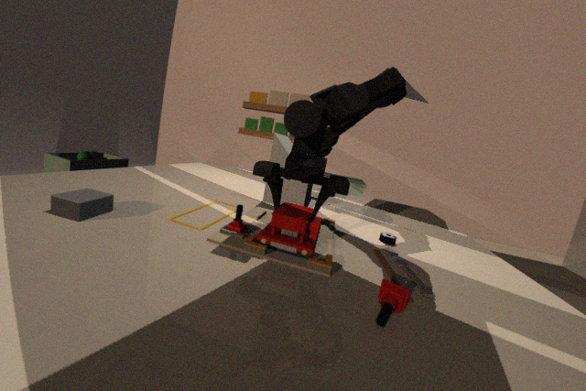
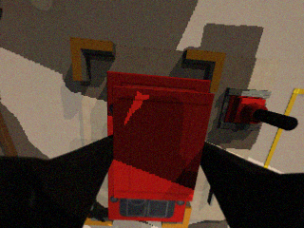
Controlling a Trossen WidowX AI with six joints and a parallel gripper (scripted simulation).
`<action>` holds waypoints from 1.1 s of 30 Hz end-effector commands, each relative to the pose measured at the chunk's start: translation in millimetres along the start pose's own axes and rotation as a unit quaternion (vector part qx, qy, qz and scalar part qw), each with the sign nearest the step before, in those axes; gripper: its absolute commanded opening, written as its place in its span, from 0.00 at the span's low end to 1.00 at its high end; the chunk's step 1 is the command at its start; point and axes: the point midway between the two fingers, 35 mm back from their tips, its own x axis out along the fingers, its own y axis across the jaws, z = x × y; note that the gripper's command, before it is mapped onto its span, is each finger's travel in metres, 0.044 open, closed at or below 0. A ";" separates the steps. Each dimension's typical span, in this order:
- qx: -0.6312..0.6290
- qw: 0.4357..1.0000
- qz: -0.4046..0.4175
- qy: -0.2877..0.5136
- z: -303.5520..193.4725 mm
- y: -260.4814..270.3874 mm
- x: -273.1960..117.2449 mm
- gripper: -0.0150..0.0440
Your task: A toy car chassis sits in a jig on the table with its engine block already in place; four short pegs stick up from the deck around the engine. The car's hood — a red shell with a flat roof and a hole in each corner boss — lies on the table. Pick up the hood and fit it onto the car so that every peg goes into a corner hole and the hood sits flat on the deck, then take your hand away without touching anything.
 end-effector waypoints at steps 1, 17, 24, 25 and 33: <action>0.004 1.000 0.003 0.002 -0.7 -0.2 3.3 0.25; 0.004 1.000 0.003 0.002 -0.6 0.3 9.7 0.25; 0.004 1.000 0.003 0.002 -0.6 0.4 10.9 0.25; 0.004 1.000 0.003 0.002 -0.5 0.4 10.6 0.25; 0.004 1.000 0.002 0.001 -0.3 0.3 7.2 0.25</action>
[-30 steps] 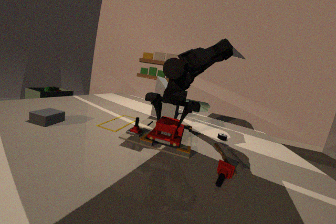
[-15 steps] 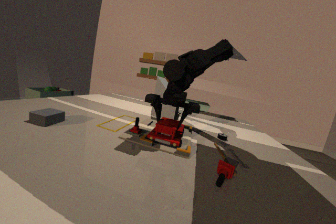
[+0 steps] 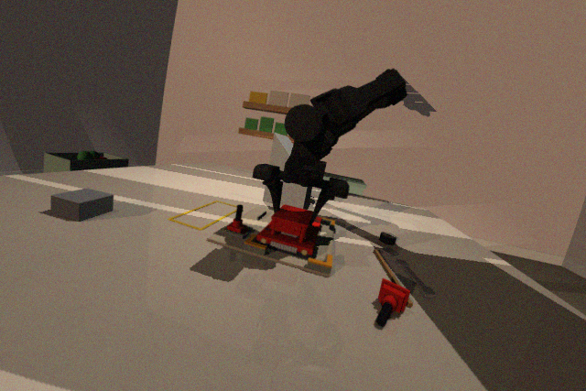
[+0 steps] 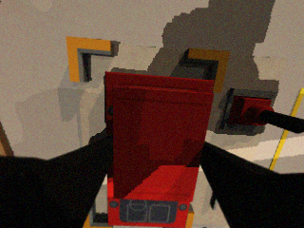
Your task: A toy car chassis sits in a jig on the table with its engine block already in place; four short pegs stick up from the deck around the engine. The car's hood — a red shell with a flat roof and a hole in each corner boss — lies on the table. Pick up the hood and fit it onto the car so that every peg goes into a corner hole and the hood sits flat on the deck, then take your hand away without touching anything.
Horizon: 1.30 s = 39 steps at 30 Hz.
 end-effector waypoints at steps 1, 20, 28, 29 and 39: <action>0.000 1.000 0.001 0.002 -0.3 0.1 0.1 0.25; -0.001 1.000 0.001 0.001 0.0 0.0 -3.3 0.25; -0.001 1.000 0.001 0.002 -0.1 0.1 0.0 0.25; -0.001 1.000 0.001 0.002 -0.1 0.1 0.5 0.25; 0.000 1.000 0.001 0.002 -0.2 0.2 4.7 0.25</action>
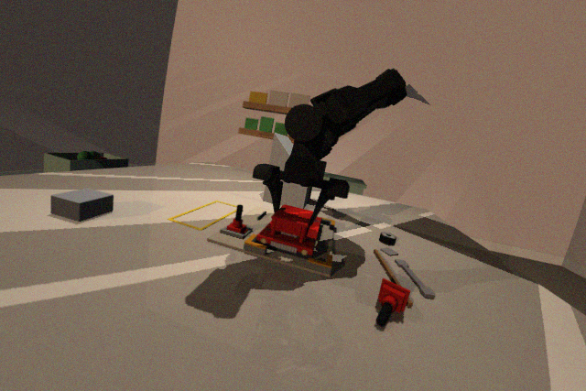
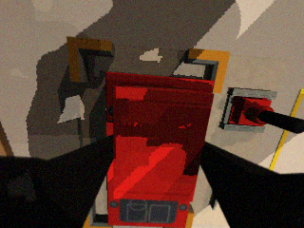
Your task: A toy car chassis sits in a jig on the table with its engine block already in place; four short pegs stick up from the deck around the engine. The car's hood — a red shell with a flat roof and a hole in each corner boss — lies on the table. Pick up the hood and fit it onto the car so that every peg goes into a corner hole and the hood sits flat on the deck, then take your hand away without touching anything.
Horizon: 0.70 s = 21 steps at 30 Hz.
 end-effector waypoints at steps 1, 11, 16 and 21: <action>0.000 1.000 0.001 0.002 -0.4 0.1 5.2 0.25; 0.000 1.000 0.002 0.003 -0.5 0.2 9.4 0.25; 0.001 1.000 0.002 0.003 -0.4 0.4 11.5 0.25; 0.001 1.000 0.002 0.003 -0.4 0.6 13.5 0.25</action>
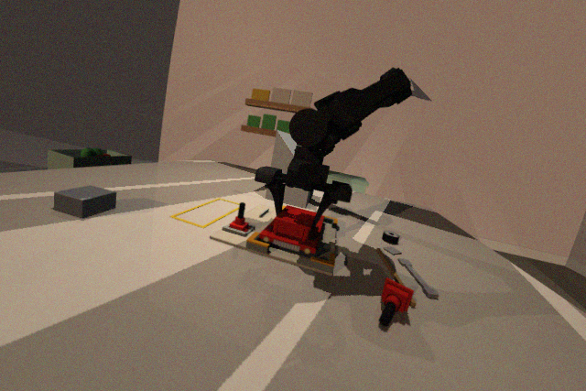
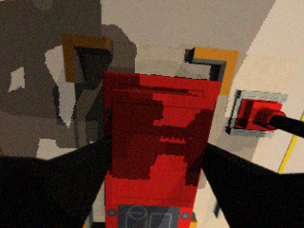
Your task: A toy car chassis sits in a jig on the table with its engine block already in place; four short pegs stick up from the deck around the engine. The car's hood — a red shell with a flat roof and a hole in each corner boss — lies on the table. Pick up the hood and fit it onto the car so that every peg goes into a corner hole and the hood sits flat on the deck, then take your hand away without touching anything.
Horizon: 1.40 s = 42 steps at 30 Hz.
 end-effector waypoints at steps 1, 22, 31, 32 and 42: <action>0.004 1.000 0.001 0.004 -1.4 -1.2 4.1 0.25; 0.000 1.000 0.000 0.001 -0.2 -0.2 3.1 0.70; 0.000 1.000 0.000 0.001 -0.2 -0.2 3.1 1.00; 0.000 1.000 0.000 0.001 0.0 -0.3 1.5 1.00; 0.000 1.000 -0.001 0.008 1.8 -0.8 -71.0 1.00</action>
